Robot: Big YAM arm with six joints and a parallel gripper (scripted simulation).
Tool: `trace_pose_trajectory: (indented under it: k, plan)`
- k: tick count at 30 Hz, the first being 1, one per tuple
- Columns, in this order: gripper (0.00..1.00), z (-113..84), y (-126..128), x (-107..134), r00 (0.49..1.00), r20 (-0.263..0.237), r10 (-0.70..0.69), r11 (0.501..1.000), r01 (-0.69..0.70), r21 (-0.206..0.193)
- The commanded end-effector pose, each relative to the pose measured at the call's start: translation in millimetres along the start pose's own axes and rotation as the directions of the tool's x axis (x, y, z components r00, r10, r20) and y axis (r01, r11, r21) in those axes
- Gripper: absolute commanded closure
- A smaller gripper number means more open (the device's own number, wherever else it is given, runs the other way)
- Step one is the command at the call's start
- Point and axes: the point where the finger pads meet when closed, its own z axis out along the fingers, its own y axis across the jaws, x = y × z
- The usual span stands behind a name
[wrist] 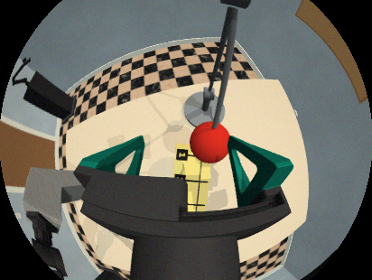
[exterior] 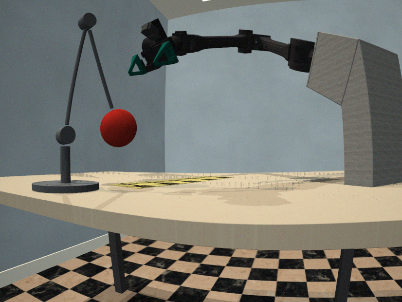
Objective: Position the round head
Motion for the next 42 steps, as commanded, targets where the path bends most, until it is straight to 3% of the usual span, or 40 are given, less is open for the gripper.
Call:
trace_pose_trajectory:
  k: [1, 31, 42]
  plan:
    - [0.0, -7.3, 3, -9, 1.0, 0.011, -0.005, 1.0, 0.005, 0.0]
    - [0.0, -2.9, 0, -1, 1.0, -0.005, 0.0, 1.0, 0.0, 0.0]
    - [0.0, -13.7, -37, -27, 0.985, -0.168, 0.022, 0.999, -0.014, 0.047]
